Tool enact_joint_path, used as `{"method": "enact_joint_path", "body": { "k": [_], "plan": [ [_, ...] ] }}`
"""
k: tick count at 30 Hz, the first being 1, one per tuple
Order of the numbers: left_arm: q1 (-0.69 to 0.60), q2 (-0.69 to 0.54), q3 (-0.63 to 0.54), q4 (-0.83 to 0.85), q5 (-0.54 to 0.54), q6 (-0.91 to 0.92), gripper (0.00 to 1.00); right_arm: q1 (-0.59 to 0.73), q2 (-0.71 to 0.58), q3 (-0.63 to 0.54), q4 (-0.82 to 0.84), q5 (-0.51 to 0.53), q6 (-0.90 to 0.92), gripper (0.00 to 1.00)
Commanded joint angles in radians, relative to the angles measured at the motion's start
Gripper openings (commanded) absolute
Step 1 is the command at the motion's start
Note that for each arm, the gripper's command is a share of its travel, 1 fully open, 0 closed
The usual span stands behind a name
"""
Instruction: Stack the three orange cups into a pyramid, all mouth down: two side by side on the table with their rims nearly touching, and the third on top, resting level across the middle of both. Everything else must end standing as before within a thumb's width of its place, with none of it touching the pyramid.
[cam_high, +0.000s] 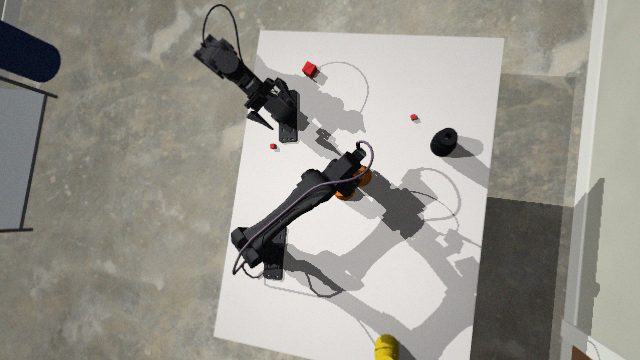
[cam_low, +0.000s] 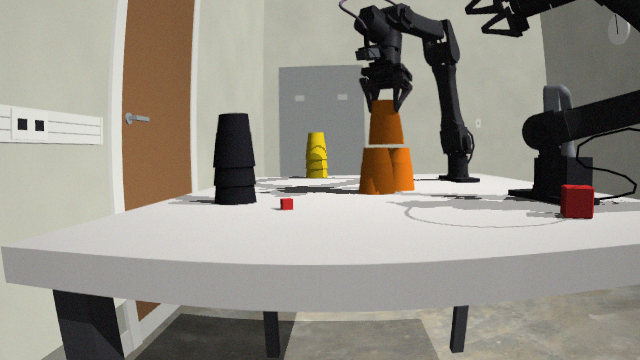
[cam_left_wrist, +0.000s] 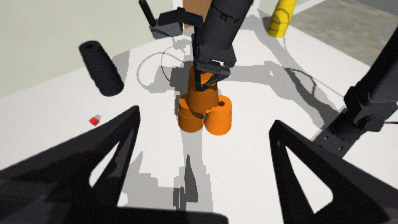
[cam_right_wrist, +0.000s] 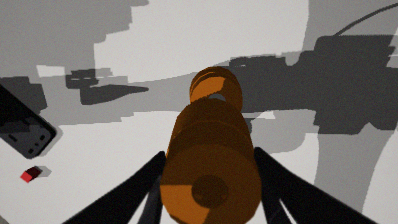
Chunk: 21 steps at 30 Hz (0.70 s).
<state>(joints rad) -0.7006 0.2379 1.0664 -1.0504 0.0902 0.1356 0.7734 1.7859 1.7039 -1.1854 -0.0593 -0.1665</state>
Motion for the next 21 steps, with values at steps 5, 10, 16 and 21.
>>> {"method": "enact_joint_path", "body": {
  "k": [5, 10, 16, 21],
  "plan": [
    [-0.003, 0.003, 0.028, 0.012, -0.002, -0.001, 1.0, 0.009, -0.035, -0.025, 0.044, 0.001, -0.002, 0.0],
    [-0.003, 0.003, 0.028, 0.012, -0.002, -0.001, 1.0, 0.002, -0.038, -0.035, 0.05, 0.0, -0.006, 0.0],
    [-0.003, 0.003, 0.028, 0.012, -0.002, -0.001, 1.0, -0.003, -0.044, -0.057, 0.065, -0.004, -0.012, 0.0],
    [-0.003, 0.003, 0.028, 0.012, -0.002, -0.001, 1.0, -0.003, -0.046, -0.067, 0.074, -0.004, -0.01, 0.0]
  ]
}}
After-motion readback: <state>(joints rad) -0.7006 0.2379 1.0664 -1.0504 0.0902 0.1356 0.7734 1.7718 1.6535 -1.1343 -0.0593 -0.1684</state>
